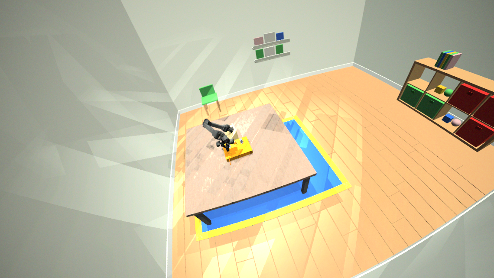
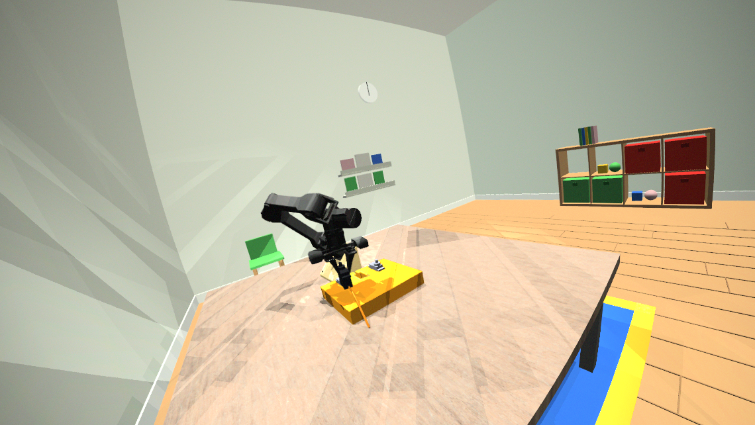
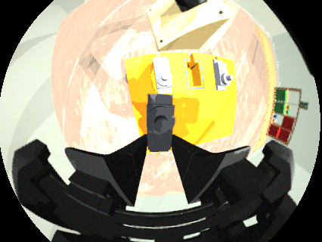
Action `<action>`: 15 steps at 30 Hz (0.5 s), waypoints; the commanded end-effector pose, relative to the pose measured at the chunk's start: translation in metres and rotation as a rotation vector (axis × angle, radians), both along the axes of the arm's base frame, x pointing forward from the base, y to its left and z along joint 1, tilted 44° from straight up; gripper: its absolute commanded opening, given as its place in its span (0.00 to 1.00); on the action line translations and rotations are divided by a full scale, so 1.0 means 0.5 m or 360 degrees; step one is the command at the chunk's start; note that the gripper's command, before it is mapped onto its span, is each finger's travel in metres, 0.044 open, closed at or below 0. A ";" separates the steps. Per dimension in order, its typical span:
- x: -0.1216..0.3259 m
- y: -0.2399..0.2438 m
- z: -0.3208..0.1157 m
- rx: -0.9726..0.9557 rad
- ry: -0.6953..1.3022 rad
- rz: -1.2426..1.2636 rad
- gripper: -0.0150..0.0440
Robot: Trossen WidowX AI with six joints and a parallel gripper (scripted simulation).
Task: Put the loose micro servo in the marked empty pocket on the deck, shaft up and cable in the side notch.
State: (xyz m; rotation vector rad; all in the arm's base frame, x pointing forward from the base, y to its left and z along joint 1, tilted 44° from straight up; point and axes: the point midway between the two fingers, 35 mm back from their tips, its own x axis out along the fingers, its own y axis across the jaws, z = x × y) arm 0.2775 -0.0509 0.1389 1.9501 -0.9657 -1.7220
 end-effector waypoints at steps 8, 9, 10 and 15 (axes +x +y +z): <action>0.001 0.071 -0.065 0.0014 -0.0006 0.0001 0.25; 0.002 0.080 -0.073 0.0015 -0.0006 0.0001 0.25; 0.002 0.089 -0.081 0.0015 -0.0006 0.0001 0.25; 0.007 0.133 -0.123 0.0017 -0.0006 0.0001 0.25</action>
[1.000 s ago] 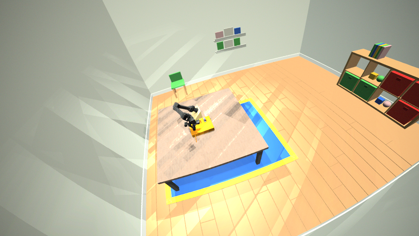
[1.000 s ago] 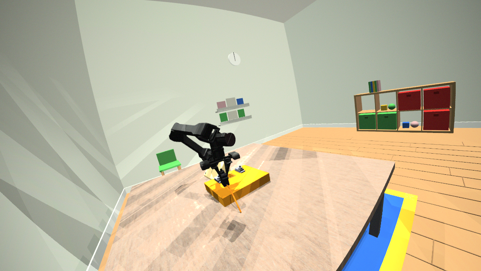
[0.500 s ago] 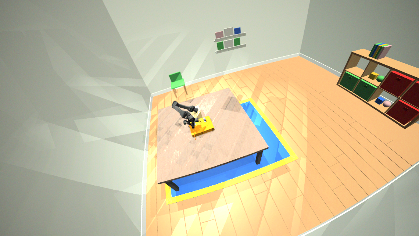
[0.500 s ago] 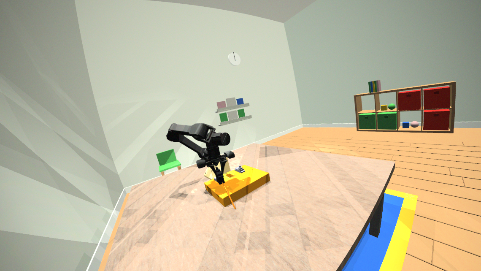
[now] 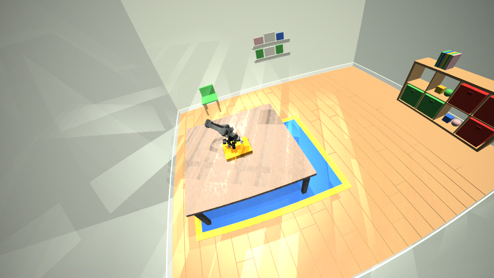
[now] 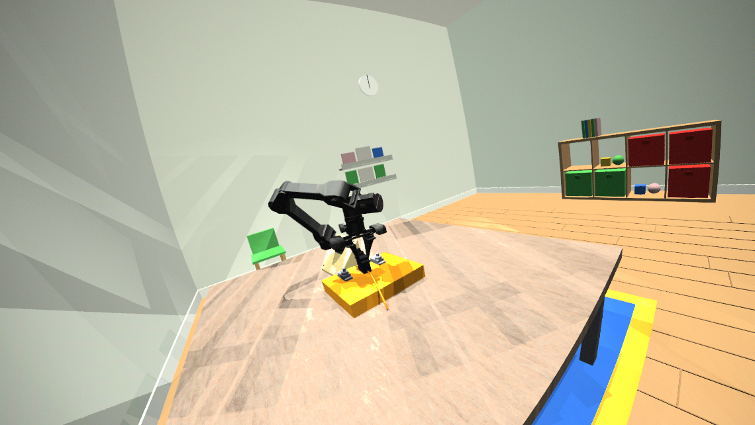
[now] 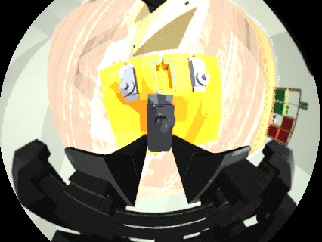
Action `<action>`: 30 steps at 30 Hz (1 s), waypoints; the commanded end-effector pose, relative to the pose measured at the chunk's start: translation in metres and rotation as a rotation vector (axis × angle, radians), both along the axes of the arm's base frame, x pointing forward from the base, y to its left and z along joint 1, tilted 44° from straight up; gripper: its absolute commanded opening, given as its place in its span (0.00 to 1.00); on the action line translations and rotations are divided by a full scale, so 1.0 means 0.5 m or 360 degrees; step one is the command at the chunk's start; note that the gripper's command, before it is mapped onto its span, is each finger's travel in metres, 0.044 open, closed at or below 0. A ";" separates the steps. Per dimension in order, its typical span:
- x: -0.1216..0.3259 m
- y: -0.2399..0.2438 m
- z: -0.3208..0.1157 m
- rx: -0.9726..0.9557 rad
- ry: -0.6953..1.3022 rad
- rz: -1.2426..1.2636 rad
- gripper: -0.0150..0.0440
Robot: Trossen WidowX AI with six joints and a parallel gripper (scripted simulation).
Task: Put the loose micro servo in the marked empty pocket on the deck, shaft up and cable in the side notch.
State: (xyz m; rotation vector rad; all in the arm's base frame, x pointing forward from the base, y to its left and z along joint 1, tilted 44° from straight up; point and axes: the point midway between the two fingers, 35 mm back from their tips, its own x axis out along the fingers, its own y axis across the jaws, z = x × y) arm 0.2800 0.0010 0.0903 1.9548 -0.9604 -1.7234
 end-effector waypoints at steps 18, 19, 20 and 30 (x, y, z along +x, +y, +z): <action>0.003 0.042 -0.038 0.0023 -0.0402 -0.0420 0.25; 0.003 0.042 -0.038 0.0025 -0.0440 -0.0460 0.25; 0.003 0.042 -0.038 0.0026 -0.0478 -0.0500 0.25; 0.003 0.042 -0.038 0.0039 -0.0861 -0.0901 0.25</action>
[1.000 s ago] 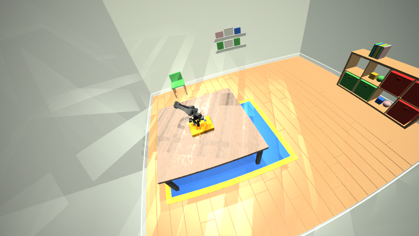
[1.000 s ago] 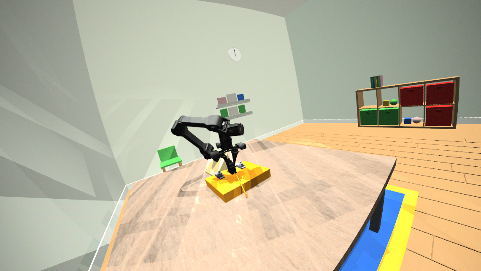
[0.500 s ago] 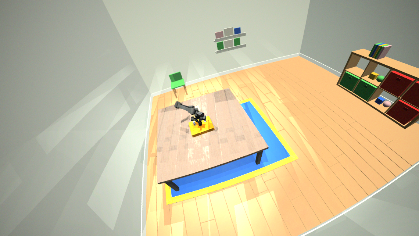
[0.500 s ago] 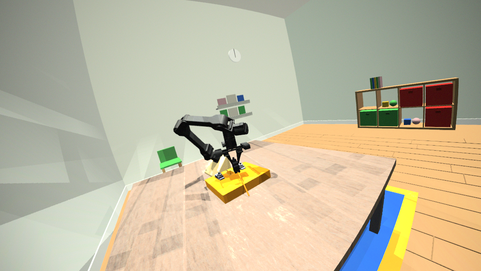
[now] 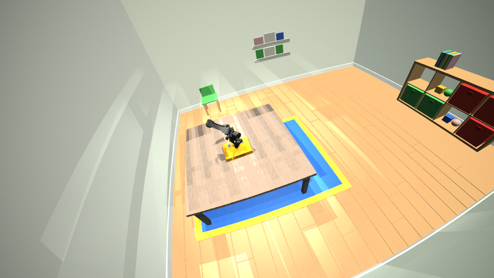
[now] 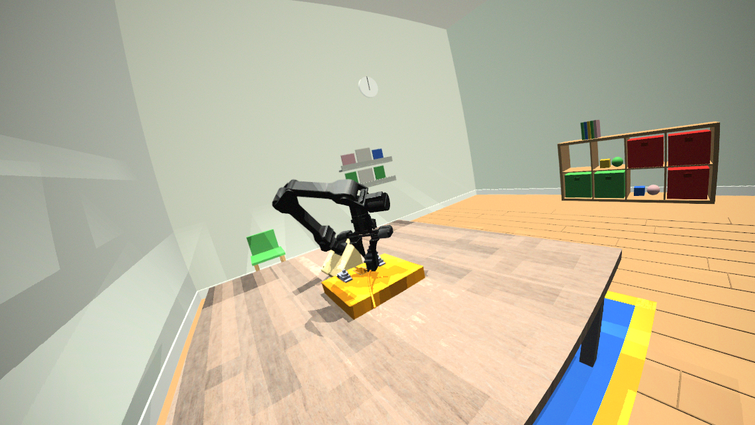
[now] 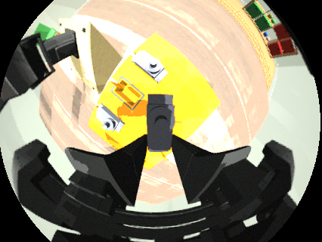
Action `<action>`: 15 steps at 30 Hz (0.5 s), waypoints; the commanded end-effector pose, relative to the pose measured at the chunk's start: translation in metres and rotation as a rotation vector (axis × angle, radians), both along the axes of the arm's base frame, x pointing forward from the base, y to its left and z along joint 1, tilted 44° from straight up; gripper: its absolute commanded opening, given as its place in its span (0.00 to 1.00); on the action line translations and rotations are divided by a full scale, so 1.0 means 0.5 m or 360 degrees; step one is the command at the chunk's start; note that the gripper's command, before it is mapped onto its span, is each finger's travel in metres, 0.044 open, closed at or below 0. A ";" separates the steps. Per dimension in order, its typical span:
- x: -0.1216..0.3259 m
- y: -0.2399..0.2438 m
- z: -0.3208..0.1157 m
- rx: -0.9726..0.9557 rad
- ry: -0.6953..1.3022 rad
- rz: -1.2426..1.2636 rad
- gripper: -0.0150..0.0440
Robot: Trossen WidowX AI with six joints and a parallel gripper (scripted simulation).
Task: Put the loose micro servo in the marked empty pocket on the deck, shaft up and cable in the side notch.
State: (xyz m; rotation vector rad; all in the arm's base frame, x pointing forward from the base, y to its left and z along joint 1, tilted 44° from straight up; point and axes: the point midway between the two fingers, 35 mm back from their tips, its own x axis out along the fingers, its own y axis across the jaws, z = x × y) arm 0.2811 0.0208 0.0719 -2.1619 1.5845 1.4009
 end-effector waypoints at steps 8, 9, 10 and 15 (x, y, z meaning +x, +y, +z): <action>0.000 0.002 -0.001 0.0026 -0.0423 -0.0444 0.25; 0.000 0.002 -0.001 0.0027 -0.0461 -0.0484 0.25; 0.000 0.002 -0.001 0.0028 -0.0499 -0.0524 0.25; 0.000 0.002 -0.001 0.0035 -0.0690 -0.0725 0.25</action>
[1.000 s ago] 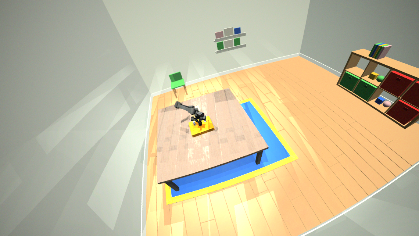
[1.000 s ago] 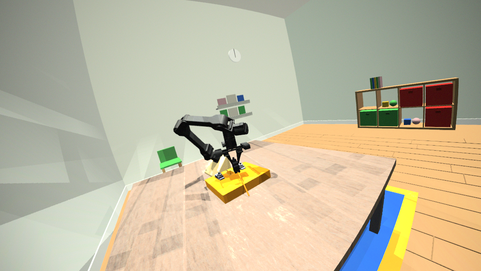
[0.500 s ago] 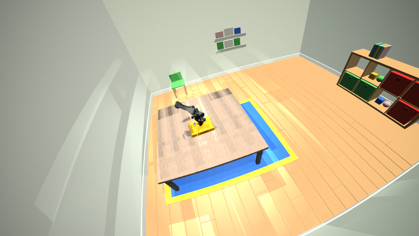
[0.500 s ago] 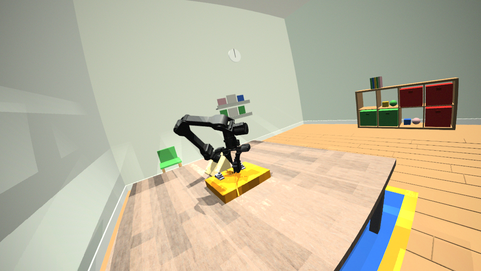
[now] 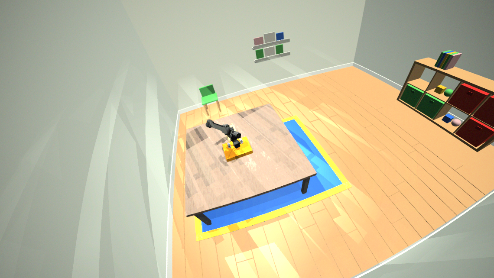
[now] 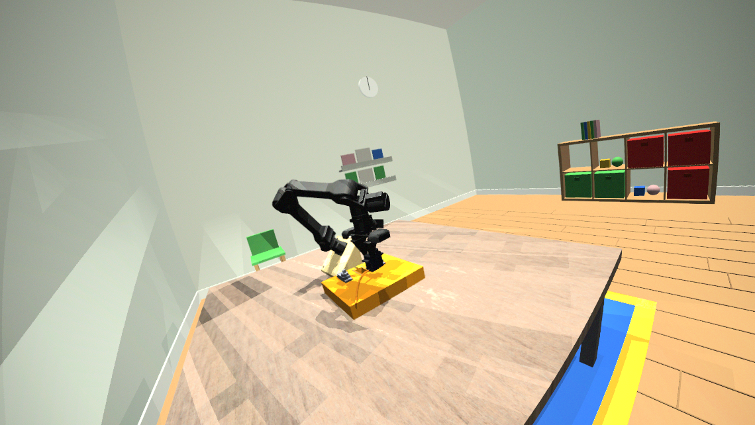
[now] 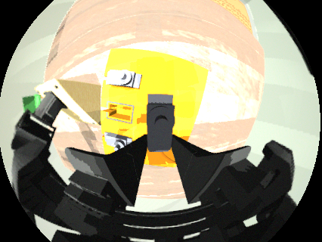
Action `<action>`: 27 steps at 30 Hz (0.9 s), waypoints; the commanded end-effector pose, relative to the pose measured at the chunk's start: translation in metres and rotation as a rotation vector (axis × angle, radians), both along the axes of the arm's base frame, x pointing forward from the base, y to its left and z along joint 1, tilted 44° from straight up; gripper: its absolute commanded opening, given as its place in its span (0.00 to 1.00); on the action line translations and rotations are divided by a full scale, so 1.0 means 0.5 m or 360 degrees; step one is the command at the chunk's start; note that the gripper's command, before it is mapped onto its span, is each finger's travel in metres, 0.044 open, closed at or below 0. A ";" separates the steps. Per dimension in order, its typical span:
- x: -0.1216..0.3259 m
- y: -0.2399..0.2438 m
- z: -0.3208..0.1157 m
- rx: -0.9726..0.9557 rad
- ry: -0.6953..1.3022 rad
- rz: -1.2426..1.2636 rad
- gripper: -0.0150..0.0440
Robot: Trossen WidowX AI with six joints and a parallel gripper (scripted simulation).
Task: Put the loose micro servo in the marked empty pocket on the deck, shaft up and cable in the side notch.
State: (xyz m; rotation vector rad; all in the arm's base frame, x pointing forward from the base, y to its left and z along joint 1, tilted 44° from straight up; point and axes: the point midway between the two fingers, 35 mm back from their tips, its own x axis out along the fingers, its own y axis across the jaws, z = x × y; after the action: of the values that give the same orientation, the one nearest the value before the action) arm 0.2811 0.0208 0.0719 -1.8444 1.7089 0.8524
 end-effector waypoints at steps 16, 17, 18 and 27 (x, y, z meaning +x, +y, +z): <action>0.000 0.002 -0.001 0.0036 -0.0728 -0.0765 0.25; 0.000 0.002 -0.001 0.0038 -0.0766 -0.0805 0.25; 0.000 0.002 -0.001 0.0039 -0.0805 -0.0845 0.25; 0.000 0.002 -0.001 0.0051 -0.1149 -0.1205 0.25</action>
State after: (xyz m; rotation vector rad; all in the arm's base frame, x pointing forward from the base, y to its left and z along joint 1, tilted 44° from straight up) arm 0.2811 0.0209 0.0718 -1.1799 1.6739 -0.0113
